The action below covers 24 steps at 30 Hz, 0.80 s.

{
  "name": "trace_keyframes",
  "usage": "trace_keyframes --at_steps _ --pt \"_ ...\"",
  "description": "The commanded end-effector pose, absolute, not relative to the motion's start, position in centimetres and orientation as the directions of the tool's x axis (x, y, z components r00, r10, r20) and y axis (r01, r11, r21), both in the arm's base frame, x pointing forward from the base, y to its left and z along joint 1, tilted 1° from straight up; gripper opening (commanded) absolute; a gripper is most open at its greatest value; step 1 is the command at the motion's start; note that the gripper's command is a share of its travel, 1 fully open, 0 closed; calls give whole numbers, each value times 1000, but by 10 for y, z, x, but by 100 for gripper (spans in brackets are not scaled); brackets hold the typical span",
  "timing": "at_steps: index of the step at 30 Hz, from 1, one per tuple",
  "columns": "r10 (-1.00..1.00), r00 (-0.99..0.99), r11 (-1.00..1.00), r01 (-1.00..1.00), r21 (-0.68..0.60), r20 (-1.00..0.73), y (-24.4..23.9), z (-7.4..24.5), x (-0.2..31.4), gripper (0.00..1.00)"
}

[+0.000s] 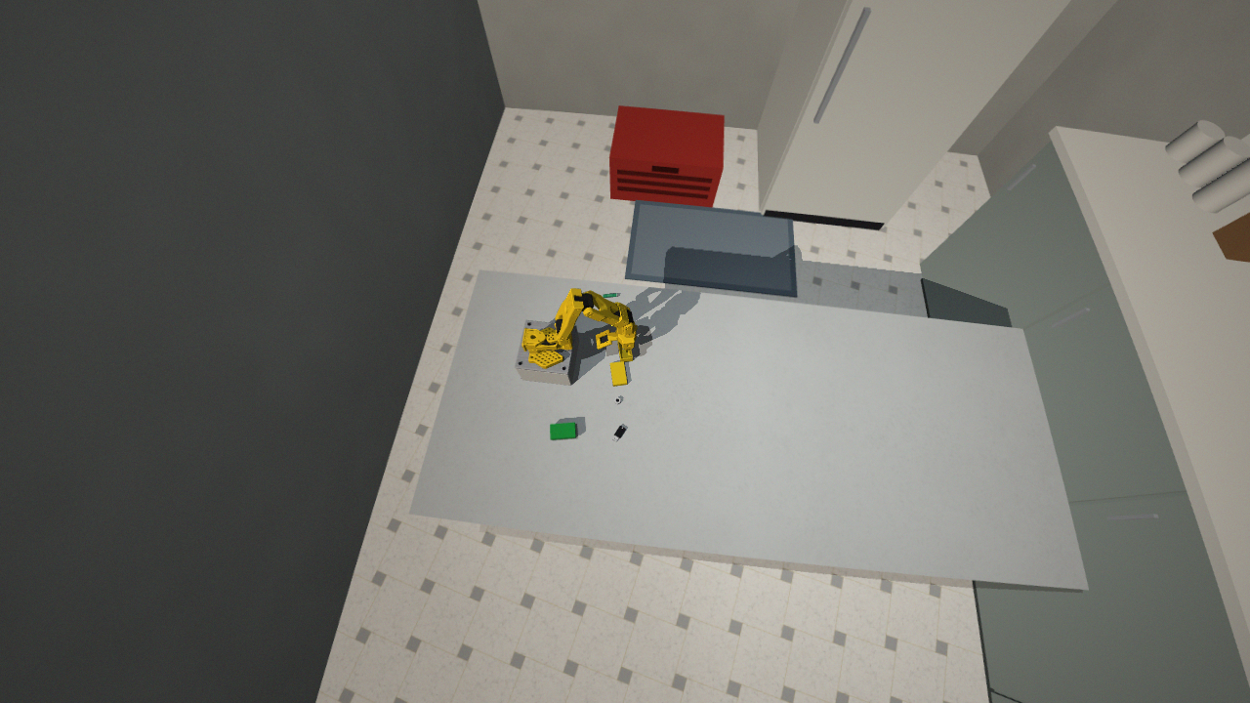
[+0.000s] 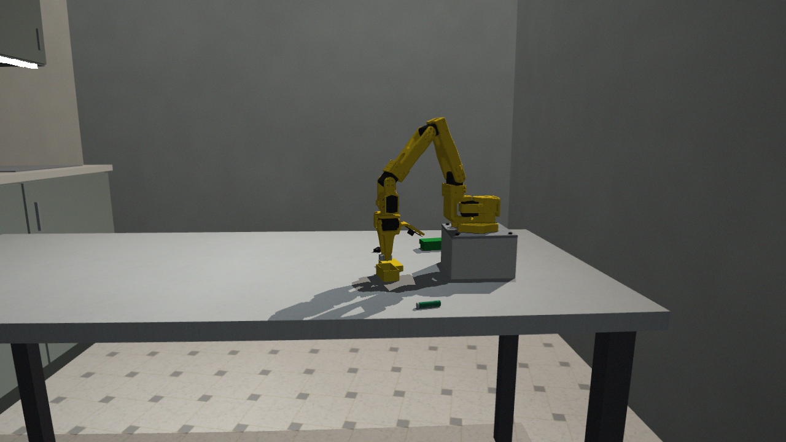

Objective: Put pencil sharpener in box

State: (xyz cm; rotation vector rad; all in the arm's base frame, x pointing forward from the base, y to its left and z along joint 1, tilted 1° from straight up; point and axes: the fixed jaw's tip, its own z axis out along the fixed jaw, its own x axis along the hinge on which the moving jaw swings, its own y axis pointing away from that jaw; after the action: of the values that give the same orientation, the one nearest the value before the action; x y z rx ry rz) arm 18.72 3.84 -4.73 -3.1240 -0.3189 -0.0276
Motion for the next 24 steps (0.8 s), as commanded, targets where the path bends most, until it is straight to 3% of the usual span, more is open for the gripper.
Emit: trace_keyframes --at_steps 1,24 --pt "202 979 -979 202 -1 11 40 -52 185 6" --pt "202 979 -979 202 0 11 37 -53 186 6"
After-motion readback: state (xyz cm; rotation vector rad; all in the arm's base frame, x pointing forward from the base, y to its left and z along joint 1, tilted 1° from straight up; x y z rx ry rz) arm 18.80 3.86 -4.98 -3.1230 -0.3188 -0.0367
